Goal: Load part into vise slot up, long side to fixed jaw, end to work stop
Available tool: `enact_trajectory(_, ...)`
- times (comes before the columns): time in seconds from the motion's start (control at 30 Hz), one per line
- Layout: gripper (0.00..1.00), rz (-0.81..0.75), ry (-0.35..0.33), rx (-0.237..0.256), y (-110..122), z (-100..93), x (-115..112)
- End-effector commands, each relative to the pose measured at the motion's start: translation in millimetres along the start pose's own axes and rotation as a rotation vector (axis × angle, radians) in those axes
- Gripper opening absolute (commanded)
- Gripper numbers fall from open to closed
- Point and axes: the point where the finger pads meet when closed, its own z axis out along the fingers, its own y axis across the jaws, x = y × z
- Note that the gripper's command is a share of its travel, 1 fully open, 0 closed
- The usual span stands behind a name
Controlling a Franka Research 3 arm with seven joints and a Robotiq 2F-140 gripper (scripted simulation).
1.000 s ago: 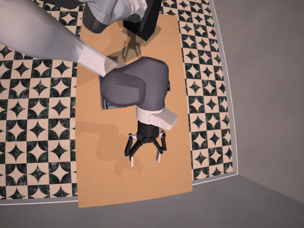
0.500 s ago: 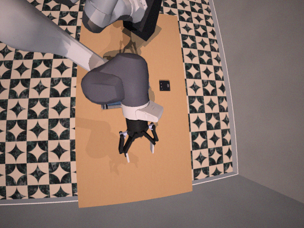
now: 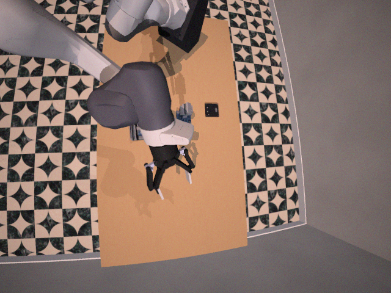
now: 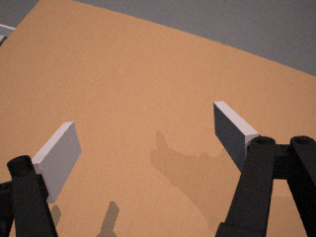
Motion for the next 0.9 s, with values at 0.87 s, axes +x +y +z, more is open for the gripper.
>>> enact_trajectory(0.87, 0.76, -0.348, -0.037, 0.271, -23.7, -41.8, -75.9)
